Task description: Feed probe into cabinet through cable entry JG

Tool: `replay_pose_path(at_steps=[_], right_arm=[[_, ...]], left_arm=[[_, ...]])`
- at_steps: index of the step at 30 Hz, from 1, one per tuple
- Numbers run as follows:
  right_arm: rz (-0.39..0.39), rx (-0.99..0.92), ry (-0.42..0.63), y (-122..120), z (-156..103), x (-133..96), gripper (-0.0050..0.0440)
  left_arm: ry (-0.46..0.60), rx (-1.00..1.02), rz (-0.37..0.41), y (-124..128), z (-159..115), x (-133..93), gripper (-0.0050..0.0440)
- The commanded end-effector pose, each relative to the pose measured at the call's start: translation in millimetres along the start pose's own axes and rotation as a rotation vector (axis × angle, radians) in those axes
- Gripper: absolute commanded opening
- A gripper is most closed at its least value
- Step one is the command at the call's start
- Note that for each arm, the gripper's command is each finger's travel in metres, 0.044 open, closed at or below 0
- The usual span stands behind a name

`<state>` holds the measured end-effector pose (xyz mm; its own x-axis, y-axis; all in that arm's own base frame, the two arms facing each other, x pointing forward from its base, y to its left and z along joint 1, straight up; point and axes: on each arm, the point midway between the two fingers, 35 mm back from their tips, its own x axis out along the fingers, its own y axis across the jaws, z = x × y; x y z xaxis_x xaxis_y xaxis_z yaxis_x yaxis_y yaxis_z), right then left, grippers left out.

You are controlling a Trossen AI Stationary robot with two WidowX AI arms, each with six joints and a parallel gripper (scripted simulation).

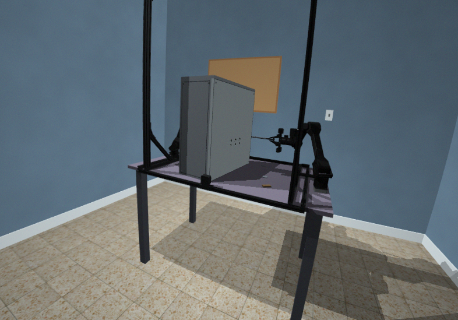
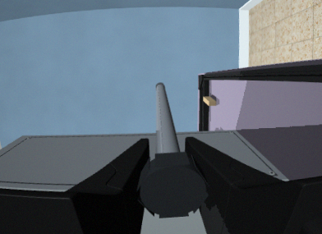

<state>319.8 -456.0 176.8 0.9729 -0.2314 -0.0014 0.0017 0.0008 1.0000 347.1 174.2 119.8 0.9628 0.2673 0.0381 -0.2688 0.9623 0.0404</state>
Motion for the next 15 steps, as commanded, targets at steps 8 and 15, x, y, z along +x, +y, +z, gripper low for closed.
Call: replay_pose_path(at_steps=[8, 15], right_arm=[[0.001, 0.001, -0.002, 1, 0, 0, 0.0], [0.001, 0.001, -0.002, 1, 0, 0, 0.0]], left_arm=[[0.008, -0.001, 0.015, -61, 3, 0, 0.044], [0.003, -0.002, 0.015, -33, 1, 6, 0.044]])
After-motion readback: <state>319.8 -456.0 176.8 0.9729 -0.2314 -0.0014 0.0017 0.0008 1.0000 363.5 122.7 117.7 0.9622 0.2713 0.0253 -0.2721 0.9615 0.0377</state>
